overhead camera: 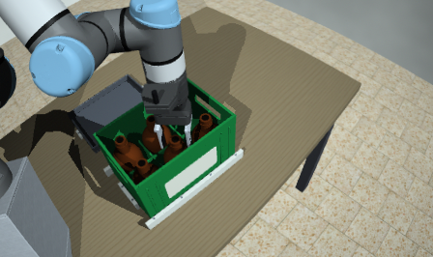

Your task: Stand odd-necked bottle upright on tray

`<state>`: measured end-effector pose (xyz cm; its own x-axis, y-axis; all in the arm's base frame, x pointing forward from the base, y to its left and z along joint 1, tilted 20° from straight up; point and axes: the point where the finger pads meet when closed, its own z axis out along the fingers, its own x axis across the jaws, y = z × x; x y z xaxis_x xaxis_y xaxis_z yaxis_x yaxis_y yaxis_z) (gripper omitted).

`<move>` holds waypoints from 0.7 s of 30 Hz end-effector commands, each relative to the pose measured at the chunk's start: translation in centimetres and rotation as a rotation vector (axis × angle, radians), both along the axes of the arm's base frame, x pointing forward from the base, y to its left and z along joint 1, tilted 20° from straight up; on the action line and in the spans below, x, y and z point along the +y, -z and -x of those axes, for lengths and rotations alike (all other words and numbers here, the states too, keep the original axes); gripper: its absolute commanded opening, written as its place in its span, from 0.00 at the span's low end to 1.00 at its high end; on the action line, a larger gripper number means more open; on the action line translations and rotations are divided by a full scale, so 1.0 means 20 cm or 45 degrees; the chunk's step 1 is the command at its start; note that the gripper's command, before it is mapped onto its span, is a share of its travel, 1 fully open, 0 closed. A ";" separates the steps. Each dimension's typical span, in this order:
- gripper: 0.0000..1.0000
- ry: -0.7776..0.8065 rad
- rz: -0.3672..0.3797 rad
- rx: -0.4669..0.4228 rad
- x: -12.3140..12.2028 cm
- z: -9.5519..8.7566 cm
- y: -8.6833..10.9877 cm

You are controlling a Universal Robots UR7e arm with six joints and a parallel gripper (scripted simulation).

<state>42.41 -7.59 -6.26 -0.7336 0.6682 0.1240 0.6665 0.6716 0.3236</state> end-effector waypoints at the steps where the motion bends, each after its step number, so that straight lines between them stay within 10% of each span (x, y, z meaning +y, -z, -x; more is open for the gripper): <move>1: 1.00 0.000 0.001 -0.001 0.00 0.00 0.00; 17: 1.00 0.000 0.001 -0.001 0.00 0.00 0.00; 18: 0.00 0.000 0.001 -0.001 0.00 0.00 0.00; 21: 0.00 0.000 0.001 -0.001 0.00 0.00 0.00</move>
